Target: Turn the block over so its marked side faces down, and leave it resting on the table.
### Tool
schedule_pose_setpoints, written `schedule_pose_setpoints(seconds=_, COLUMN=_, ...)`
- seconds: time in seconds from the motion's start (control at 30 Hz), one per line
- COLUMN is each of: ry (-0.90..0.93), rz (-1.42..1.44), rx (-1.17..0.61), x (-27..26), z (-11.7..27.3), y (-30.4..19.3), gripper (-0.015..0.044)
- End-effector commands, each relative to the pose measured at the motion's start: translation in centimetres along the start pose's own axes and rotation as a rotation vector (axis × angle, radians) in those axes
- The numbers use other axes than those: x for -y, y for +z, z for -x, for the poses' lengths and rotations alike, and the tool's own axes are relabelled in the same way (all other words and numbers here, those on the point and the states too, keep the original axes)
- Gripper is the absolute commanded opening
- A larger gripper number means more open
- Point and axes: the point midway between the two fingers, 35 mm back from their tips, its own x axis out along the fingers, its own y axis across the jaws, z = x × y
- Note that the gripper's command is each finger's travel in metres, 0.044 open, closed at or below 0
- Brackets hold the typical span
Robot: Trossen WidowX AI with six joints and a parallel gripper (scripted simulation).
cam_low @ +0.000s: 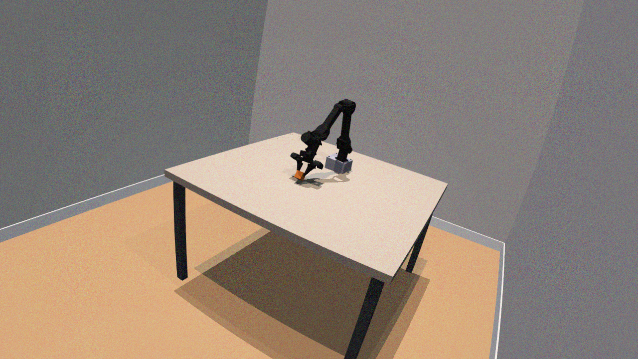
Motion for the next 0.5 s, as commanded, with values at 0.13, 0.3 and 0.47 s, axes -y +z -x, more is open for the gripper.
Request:
schedule_pose_setpoints(seconds=0.13, ry=0.001, rz=-0.008, rx=0.103, x=0.2, z=-1.7, y=-0.4, gripper=0.0000)
schedule_pose_setpoints(seconds=0.3, ry=0.000, rz=-0.010, rx=0.177, x=0.3, z=-2.4, y=-0.6, gripper=0.0000)
schedule_pose_setpoints(seconds=0.47, ry=0.000, rz=-0.010, rx=0.251, x=0.3, z=-2.8, y=-0.9, gripper=0.0000)
